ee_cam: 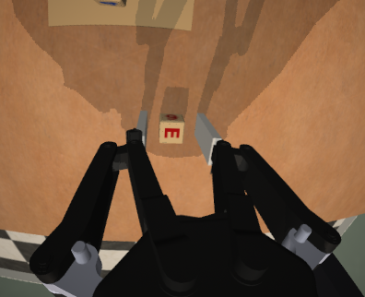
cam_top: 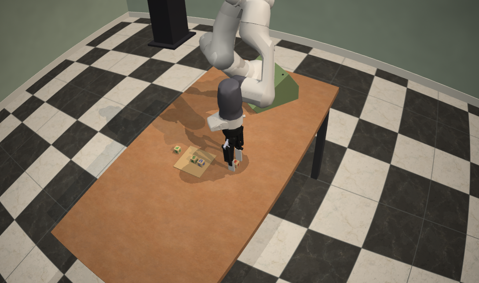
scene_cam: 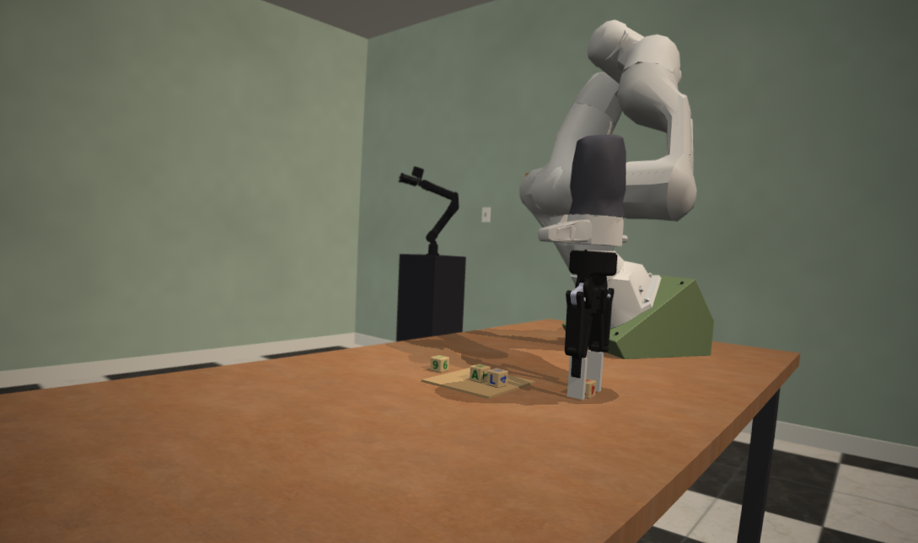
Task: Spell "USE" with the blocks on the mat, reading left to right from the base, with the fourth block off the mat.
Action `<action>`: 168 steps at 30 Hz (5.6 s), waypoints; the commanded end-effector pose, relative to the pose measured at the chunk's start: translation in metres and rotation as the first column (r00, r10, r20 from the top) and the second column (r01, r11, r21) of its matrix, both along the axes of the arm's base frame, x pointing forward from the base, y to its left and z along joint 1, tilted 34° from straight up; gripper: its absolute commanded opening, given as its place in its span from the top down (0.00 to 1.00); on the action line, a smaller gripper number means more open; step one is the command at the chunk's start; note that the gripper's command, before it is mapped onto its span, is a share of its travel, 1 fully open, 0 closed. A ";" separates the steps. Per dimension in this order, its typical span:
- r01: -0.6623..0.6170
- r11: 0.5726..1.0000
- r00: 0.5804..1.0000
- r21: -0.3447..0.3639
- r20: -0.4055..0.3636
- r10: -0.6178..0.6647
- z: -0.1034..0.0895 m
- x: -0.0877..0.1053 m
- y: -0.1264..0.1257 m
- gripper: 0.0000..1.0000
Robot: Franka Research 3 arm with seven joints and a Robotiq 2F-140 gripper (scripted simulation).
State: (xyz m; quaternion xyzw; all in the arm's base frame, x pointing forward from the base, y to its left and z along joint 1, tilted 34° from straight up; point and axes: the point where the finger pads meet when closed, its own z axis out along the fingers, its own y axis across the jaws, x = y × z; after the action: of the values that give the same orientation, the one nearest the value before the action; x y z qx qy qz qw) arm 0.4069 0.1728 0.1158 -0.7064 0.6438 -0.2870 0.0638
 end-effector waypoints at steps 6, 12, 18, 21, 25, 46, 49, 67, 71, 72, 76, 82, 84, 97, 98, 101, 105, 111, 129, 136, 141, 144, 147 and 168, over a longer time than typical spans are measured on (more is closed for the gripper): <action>-0.006 1.000 1.000 0.000 0.001 0.006 0.000 0.001 0.002 0.63; -0.006 1.000 1.000 0.000 0.001 0.006 0.000 0.001 0.002 0.63; -0.006 1.000 1.000 0.000 0.001 0.006 0.000 0.001 0.002 0.63; -0.006 1.000 1.000 0.000 0.001 0.006 0.000 0.001 0.002 0.63; -0.006 1.000 1.000 0.000 0.001 0.006 0.000 0.001 0.002 0.75; -0.006 1.000 1.000 0.000 0.001 0.006 0.000 0.001 0.002 0.87; -0.006 1.000 1.000 0.000 0.001 0.006 0.000 0.001 0.002 0.87; -0.006 1.000 1.000 0.000 0.001 0.006 0.000 0.001 0.002 0.87; -0.006 1.000 1.000 0.000 0.001 0.006 0.000 0.001 0.002 0.87; -0.006 1.000 1.000 0.000 0.001 0.006 0.000 0.001 0.002 0.87; -0.006 1.000 1.000 0.000 0.001 0.006 0.002 -0.001 0.002 0.87; -0.006 1.000 1.000 0.000 0.001 0.006 0.018 -0.010 0.008 0.87; -0.006 1.000 1.000 0.000 0.001 0.006 0.024 -0.013 0.010 0.87; -0.006 1.000 1.000 0.000 0.001 0.006 0.083 -0.048 0.029 0.87; -0.006 1.000 1.000 0.000 0.001 0.006 0.083 -0.048 0.029 0.87; -0.006 1.000 1.000 0.000 0.001 0.006 0.083 -0.048 0.029 0.87; -0.006 1.000 1.000 0.000 0.001 0.006 0.083 -0.048 0.029 0.87; -0.050 0.998 0.999 -0.025 -0.011 0.050 0.088 -0.047 0.028 0.87; -0.335 0.926 0.941 -0.173 -0.116 0.319 0.117 -0.041 0.014 0.87; -0.418 0.883 0.907 -0.212 -0.156 0.392 0.125 -0.039 0.009 0.87; -0.478 0.846 0.877 -0.238 -0.188 0.443 0.131 -0.037 0.005 0.87; -0.513 0.820 0.857 -0.253 -0.209 0.472 0.134 -0.036 0.003 0.87; -0.548 0.793 0.835 -0.266 -0.230 0.499 0.137 -0.035 0.000 0.87; -0.737 0.592 0.676 -0.327 -0.371 0.636 0.155 -0.030 -0.017 0.87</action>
State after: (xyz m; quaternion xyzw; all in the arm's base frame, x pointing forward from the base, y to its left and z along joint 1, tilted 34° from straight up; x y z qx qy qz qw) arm 0.3757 0.1589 0.2702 -0.9096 0.2808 -0.3022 -0.0490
